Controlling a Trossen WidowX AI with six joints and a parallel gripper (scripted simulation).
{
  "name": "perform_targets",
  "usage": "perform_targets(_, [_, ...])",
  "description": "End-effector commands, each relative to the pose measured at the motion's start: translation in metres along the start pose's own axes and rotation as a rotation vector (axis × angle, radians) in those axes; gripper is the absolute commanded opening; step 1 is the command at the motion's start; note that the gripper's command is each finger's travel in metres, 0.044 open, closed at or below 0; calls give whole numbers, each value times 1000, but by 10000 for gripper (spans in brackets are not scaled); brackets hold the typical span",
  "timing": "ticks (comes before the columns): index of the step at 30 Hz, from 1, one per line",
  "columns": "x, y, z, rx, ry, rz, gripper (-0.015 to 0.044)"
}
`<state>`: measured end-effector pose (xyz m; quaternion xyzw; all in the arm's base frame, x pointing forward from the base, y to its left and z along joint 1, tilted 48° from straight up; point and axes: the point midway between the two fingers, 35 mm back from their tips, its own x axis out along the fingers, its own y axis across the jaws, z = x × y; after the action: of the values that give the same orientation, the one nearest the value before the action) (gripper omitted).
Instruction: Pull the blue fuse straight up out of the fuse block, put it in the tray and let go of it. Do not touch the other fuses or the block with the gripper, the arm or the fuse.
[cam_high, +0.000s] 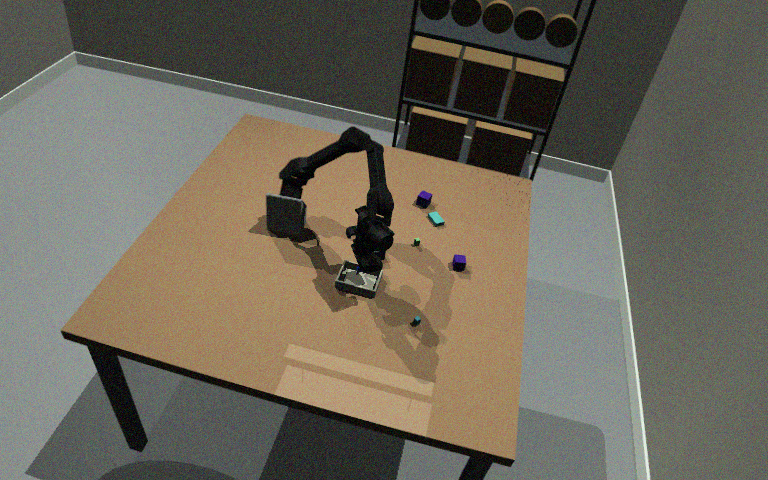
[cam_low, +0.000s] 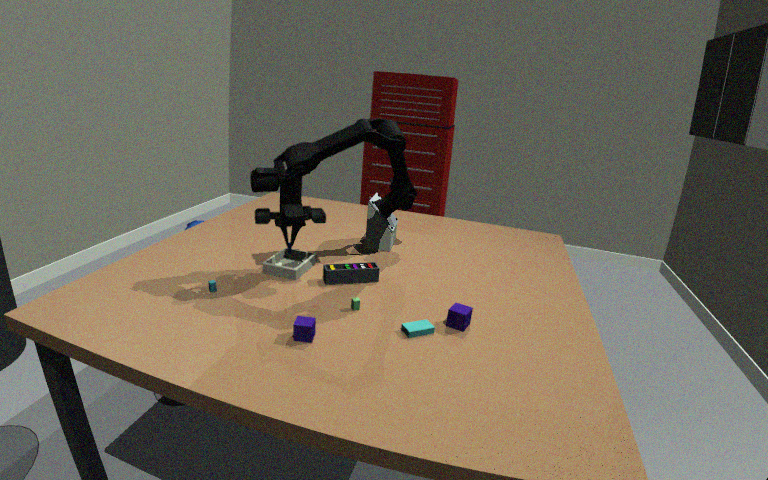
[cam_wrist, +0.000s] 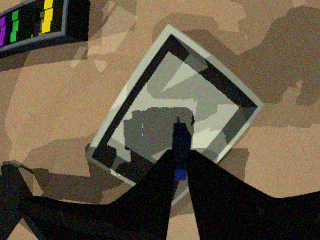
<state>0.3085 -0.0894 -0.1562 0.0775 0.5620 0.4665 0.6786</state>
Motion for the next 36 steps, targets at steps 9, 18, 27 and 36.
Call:
perform_targets(9, [9, 1, -1, 1, 2, 5, 26])
perform_targets(18, [9, 1, -1, 1, 2, 5, 263])
perform_targets(27, [-28, 1, -2, 8, 0, 10, 330])
perform_targets(36, [-26, 1, -1, 13, -5, 11, 330])
